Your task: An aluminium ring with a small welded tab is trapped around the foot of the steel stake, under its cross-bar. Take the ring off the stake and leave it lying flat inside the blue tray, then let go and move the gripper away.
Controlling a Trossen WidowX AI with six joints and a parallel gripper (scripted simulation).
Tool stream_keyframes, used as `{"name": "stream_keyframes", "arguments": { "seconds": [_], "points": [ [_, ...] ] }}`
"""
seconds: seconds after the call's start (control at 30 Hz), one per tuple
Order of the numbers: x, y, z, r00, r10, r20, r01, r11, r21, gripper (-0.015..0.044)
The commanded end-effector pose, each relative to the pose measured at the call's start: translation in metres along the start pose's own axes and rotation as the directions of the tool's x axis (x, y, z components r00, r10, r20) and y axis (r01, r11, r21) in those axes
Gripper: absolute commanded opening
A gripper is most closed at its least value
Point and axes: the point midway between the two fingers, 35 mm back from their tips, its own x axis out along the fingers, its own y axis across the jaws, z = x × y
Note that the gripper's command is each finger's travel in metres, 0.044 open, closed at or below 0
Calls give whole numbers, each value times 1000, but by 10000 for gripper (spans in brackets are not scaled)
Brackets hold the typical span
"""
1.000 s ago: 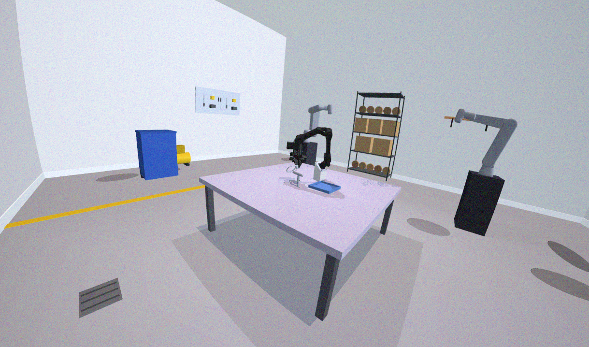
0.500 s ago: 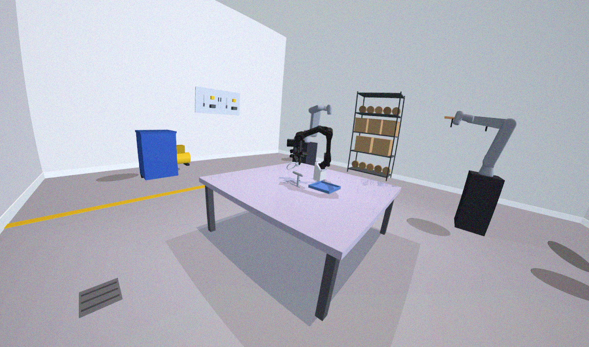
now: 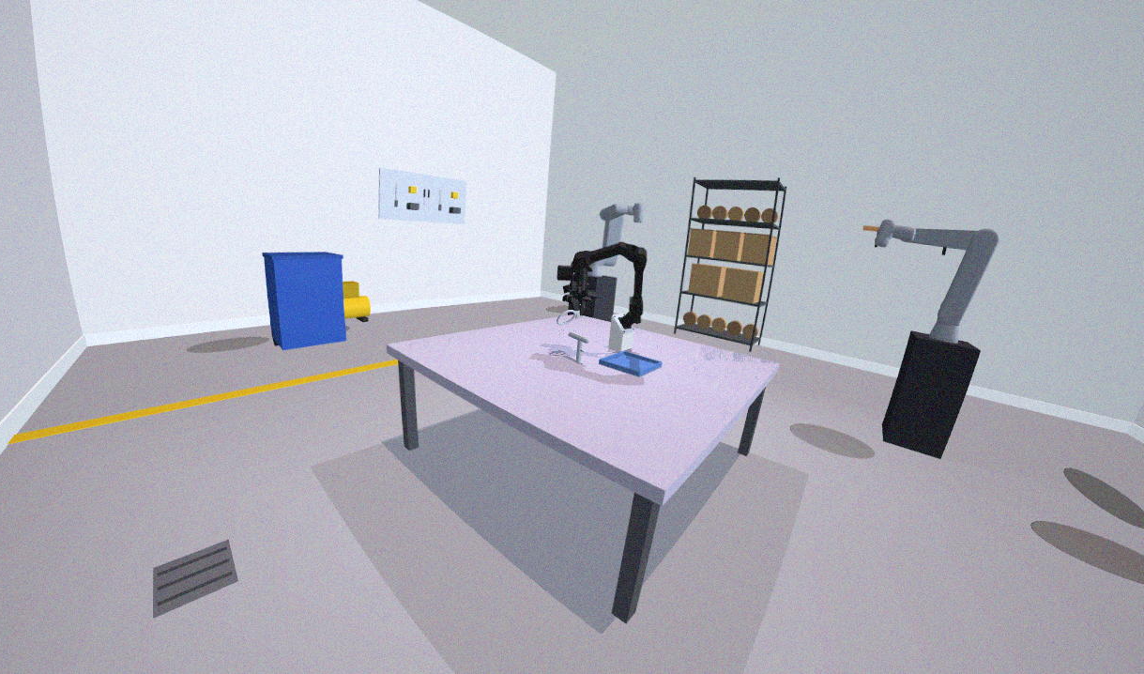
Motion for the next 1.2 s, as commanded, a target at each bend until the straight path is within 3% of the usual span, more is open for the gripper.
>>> {"name": "stream_keyframes", "arguments": {
  "seconds": [0.0,1.17],
  "points": [
    [-2,0,8,1000,-4,3,4,1000,-4,0],
    [7,2,65,1000,-6,6,6,1000,-7,0]
  ]
}}
